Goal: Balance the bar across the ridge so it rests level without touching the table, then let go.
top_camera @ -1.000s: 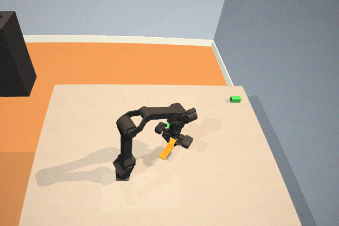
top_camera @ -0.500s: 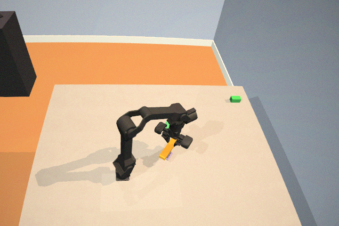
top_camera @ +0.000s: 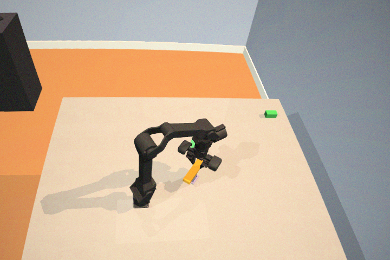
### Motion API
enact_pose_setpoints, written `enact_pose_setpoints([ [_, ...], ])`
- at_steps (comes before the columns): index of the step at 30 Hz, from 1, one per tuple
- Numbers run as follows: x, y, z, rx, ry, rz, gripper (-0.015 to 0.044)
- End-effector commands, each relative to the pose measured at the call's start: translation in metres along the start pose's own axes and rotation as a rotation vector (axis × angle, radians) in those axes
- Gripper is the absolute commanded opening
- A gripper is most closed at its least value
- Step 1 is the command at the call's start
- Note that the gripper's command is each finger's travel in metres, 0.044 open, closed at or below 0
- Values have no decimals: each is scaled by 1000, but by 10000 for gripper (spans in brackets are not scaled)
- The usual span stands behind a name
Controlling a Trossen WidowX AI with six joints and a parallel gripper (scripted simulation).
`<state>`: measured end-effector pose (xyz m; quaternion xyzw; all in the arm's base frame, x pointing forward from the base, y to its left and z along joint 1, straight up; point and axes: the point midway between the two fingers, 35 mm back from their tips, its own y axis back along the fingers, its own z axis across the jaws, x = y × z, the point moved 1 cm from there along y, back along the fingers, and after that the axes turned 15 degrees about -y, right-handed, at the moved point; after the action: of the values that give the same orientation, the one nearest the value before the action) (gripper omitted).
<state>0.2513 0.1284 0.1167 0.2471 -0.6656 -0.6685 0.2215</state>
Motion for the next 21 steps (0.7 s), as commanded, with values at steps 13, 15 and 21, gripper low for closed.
enact_pose_setpoints([
  [13, 0, 0, 0, 0, 0, 0, 0],
  [15, 0, 0, 0, 0, 0, 0, 0],
  [21, 0, 0, 0, 0, 0, 0, 79],
])
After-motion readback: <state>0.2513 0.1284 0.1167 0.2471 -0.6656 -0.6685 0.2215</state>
